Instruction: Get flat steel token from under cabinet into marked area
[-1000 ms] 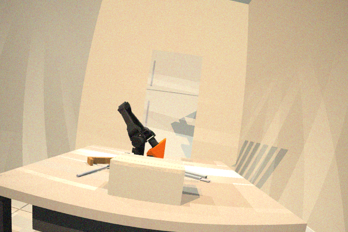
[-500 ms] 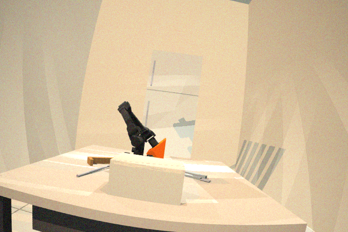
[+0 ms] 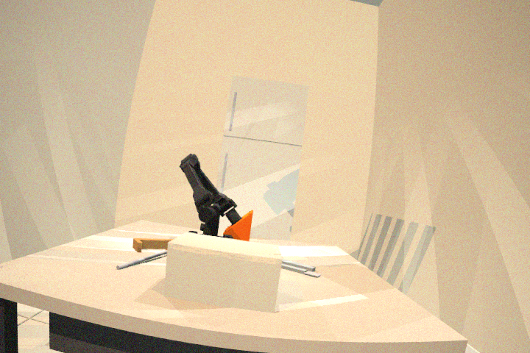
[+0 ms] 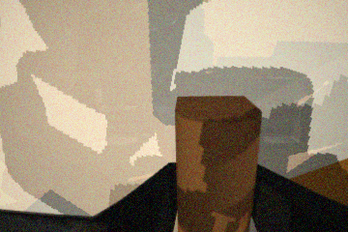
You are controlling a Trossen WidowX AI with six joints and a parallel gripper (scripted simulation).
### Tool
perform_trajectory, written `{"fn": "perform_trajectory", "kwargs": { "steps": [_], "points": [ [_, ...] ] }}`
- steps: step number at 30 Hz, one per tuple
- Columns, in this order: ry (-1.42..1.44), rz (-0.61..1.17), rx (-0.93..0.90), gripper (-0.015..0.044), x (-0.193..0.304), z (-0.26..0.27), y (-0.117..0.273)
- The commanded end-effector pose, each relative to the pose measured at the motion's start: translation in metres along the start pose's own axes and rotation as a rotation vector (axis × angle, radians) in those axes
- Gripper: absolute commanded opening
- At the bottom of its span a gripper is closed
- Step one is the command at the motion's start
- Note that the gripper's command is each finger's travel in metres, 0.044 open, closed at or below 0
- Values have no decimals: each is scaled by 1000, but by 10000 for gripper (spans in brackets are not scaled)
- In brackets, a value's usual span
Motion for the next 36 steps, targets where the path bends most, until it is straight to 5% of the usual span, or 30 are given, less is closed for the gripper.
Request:
{"fn": "perform_trajectory", "kwargs": {
  "steps": [1,19,27,32,36],
  "points": [
    [5,-4,1,0,-7,1,-1],
    [3,-2,0,0,-22,6,0],
    [1,-1,0,200,-21,6,0],
    [1,-1,0,200,-21,6,0],
    [2,-5,0,270,-21,6,0]
  ]
}}
Point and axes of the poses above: the point midway between the two fingers, 35 mm back from their tips, its own y axis back along the fingers, its own z axis across the jaws, x = y × z, the point moved 2 cm from there along y, back along the fingers, and after that the axes turned 13 degrees about -y, right-handed, at the moved point
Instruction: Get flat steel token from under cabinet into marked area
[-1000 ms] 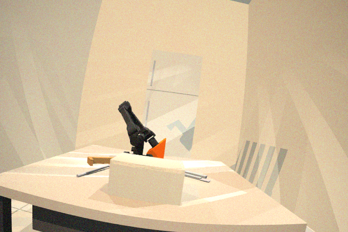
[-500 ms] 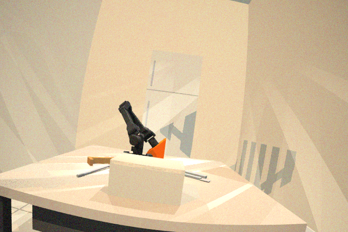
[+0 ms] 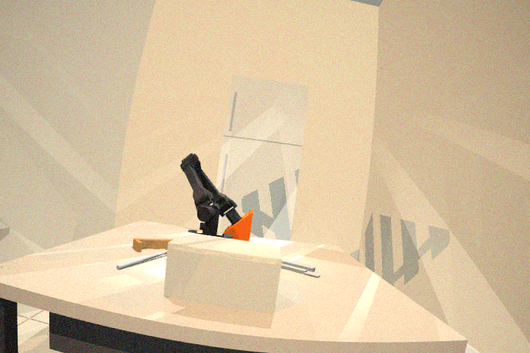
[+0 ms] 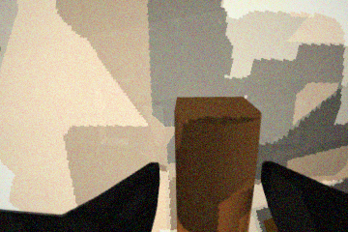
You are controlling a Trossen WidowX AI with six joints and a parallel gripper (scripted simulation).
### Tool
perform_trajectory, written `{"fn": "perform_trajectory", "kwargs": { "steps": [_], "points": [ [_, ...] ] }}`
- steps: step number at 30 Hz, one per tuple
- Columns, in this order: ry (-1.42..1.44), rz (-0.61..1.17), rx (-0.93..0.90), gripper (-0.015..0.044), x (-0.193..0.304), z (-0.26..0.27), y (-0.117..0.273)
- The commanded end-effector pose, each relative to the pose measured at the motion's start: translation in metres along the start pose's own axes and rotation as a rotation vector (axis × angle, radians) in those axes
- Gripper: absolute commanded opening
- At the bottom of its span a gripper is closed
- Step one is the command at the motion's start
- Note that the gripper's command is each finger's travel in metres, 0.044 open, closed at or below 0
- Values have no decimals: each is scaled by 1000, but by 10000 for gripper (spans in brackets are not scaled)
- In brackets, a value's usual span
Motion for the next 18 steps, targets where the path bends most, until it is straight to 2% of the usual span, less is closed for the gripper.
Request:
{"fn": "perform_trajectory", "kwargs": {
  "steps": [1,10,18],
  "points": [
    [-1,-2,0,270,0,0,1],
    [6,-2,0,270,0,0,4],
    [12,-2,2,270,0,0,30]
  ]
}}
Point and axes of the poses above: the point midway between the two fingers, 35 mm back from their tips, its own y axis back along the fingers, its own z axis across the jaws, x = y × z, the point moved 2 cm from there along y, back along the fingers, and after that the axes turned 13 degrees about -y, right-handed, at the moved point
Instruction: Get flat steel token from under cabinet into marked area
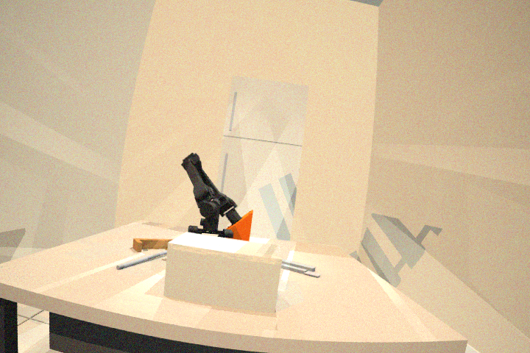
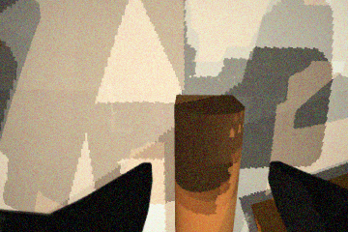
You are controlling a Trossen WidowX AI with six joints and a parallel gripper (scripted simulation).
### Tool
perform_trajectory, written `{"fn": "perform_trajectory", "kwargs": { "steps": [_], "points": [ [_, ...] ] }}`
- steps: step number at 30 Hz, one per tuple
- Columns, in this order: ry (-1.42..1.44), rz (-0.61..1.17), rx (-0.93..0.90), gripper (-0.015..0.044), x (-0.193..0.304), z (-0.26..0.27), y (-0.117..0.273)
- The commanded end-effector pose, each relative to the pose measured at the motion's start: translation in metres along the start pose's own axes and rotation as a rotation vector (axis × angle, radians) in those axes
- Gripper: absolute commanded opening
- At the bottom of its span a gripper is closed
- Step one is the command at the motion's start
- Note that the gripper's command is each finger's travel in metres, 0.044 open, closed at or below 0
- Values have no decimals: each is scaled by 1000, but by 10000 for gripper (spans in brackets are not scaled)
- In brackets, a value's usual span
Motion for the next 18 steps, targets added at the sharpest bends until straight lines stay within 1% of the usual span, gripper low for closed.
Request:
{"fn": "perform_trajectory", "kwargs": {
  "steps": [1,13,18],
  "points": [
    [-2,6,-3,270,1,1,15],
    [8,6,-2,270,1,1,53],
    [14,6,-2,270,2,1,54]
  ]
}}
Point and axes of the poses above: the point midway between the two fingers, 35 mm back from their tips, its own y axis back along the fingers, its own z axis across the jaws, x = y × z, the point moved 2 cm from there along y, back along the fingers, and after that the axes turned 13 degrees about -y, right-handed, at the moved point
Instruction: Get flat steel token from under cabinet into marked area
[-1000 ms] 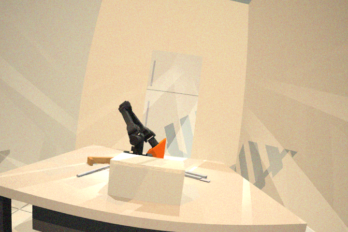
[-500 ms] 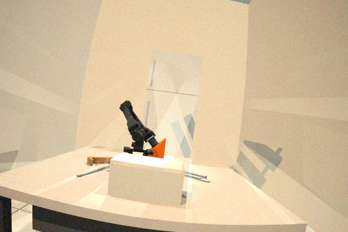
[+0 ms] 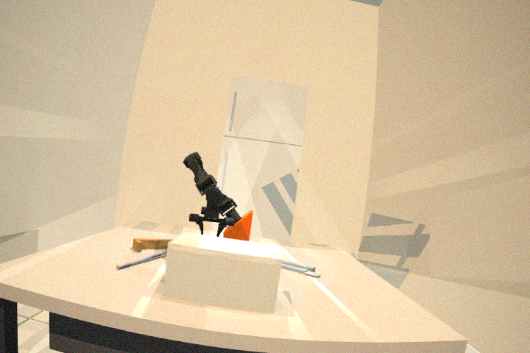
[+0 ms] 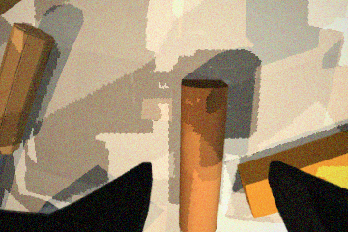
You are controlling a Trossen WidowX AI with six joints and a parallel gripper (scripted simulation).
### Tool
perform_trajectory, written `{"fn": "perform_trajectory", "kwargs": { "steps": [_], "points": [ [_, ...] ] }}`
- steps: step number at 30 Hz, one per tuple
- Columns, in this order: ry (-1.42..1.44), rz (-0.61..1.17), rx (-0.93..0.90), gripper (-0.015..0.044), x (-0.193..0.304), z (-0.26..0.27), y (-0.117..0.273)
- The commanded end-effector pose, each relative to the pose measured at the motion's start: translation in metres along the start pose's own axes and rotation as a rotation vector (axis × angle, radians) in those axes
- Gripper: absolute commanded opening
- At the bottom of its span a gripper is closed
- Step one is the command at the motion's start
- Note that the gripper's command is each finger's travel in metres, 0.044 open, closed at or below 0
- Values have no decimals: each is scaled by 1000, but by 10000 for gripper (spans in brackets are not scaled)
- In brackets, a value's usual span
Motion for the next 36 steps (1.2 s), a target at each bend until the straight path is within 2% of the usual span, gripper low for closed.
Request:
{"fn": "perform_trajectory", "kwargs": {
  "steps": [1,36],
  "points": [
    [4,1,-1,270,0,0,3],
    [275,1,-2,270,0,0,3]
  ]
}}
Point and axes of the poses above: the point midway between the two fingers, 35 mm back from their tips, its own y axis back along the fingers, its own z axis across the jaws, x = y × z, the point moved 2 cm from there along y, back along the fingers, and after that the axes turned 13 degrees about -y, right-handed, at the moved point
